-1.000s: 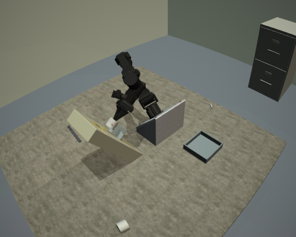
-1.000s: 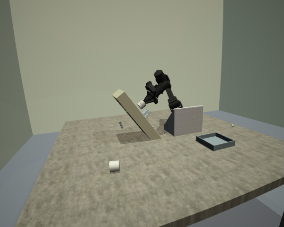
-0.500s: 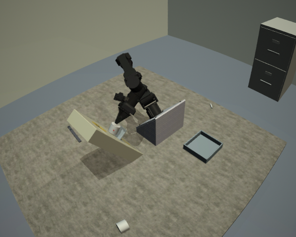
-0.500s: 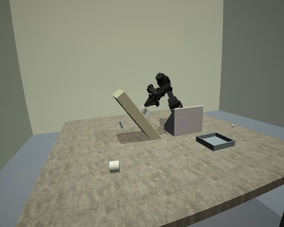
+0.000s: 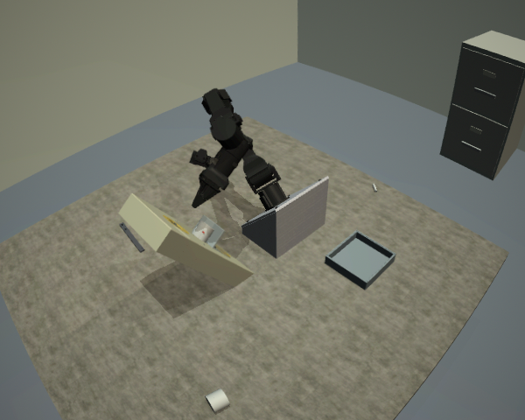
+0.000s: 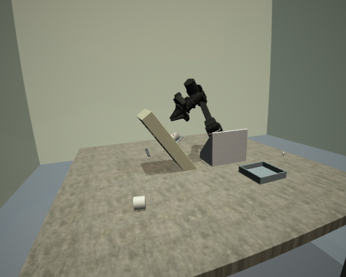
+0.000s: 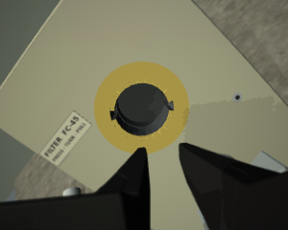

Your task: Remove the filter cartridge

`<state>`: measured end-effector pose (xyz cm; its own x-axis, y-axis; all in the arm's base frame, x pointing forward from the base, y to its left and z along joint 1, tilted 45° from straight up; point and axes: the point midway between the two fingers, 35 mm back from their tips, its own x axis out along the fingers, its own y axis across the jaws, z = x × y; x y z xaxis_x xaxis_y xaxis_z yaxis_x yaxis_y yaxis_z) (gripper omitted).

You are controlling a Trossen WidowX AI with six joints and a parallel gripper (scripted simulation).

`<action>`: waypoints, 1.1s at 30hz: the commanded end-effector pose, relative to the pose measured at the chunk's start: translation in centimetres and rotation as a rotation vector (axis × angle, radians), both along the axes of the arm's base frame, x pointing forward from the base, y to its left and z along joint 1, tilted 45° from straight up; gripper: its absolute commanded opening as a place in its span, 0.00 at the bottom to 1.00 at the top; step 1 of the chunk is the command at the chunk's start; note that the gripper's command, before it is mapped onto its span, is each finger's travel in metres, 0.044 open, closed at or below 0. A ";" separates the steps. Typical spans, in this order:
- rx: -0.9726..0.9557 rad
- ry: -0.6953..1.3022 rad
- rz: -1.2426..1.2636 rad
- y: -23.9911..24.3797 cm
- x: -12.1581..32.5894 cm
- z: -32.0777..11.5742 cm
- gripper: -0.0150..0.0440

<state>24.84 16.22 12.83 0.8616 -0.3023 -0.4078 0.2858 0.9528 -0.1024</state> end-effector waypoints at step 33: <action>-0.600 0.629 0.108 -3.6 -2.6 -3.3 0.77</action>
<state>22.14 13.03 9.98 0.5752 -0.5435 -0.6113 -0.0715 0.7111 -0.6995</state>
